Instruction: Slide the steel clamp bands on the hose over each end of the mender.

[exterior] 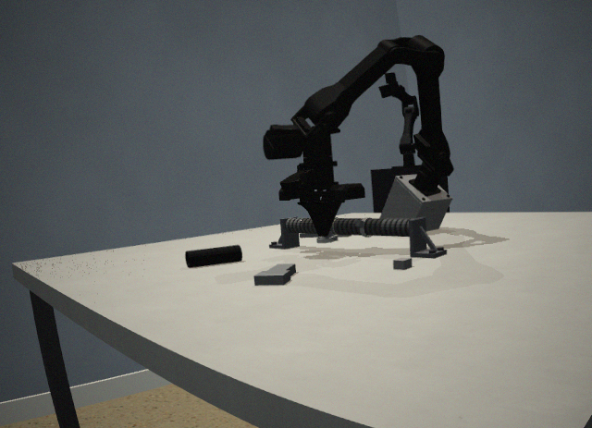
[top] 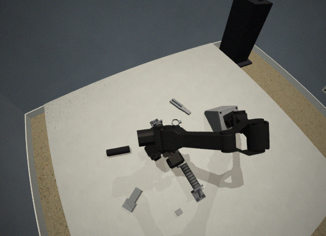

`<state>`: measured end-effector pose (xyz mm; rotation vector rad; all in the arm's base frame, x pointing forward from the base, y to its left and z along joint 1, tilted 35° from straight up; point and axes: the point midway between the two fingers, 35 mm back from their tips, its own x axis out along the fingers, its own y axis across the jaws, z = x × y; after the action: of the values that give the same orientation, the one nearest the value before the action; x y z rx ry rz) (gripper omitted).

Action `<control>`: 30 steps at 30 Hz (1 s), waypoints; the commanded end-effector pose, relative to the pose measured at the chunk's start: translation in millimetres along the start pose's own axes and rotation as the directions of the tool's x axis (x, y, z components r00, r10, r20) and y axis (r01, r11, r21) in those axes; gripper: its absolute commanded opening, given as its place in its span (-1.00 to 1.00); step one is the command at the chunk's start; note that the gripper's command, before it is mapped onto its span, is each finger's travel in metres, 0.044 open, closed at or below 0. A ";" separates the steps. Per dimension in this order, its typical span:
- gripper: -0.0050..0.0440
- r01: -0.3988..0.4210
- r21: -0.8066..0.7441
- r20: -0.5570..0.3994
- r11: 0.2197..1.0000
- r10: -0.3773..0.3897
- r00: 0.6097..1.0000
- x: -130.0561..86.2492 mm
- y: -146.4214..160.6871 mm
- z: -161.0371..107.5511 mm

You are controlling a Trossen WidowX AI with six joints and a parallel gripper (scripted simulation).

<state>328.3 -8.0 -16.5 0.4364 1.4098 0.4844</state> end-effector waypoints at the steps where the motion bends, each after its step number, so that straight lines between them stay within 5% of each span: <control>1: -0.80 -0.005 -0.003 0.004 1.000 0.005 1.000 -0.8 7.9 -0.1; 30: -0.80 -0.005 -0.003 0.004 1.000 0.005 1.000 -1.0 29.2 -0.1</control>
<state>327.0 11.4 -3.0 0.4355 1.4084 0.4838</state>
